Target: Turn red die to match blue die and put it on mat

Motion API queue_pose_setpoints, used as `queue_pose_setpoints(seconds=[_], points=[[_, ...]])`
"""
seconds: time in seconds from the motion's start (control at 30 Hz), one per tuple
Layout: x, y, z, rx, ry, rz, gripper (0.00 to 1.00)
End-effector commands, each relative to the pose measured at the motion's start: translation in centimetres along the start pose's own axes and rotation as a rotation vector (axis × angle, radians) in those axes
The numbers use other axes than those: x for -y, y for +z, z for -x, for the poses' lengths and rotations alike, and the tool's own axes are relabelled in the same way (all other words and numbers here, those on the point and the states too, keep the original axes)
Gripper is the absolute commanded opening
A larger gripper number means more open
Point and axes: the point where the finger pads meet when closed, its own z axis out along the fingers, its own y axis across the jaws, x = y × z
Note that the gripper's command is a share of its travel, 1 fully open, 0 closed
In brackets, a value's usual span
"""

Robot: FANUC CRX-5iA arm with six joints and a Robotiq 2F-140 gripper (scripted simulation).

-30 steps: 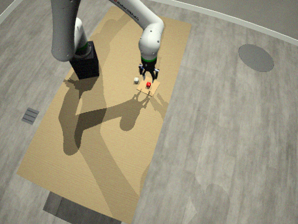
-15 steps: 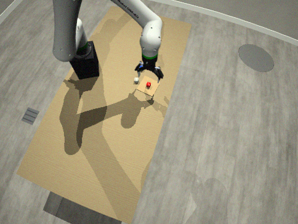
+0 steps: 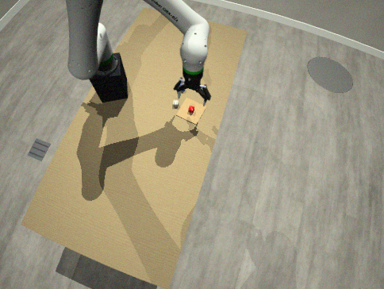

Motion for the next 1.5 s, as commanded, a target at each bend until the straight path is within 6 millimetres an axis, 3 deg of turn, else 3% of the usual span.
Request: queue_pose_setpoints(seconds=[0.0,0.27,0.53,1.47], points=[[0.0,-1.4,0.0,0.000,0.000,0.000,1.00],[0.0,-5.4,0.0,0.000,0.000,0.000,1.00],[0.0,-7.1,0.0,0.000,0.000,0.000,1.00],[0.0,-7.3,0.0,0.000,0.000,0.000,1.00]])
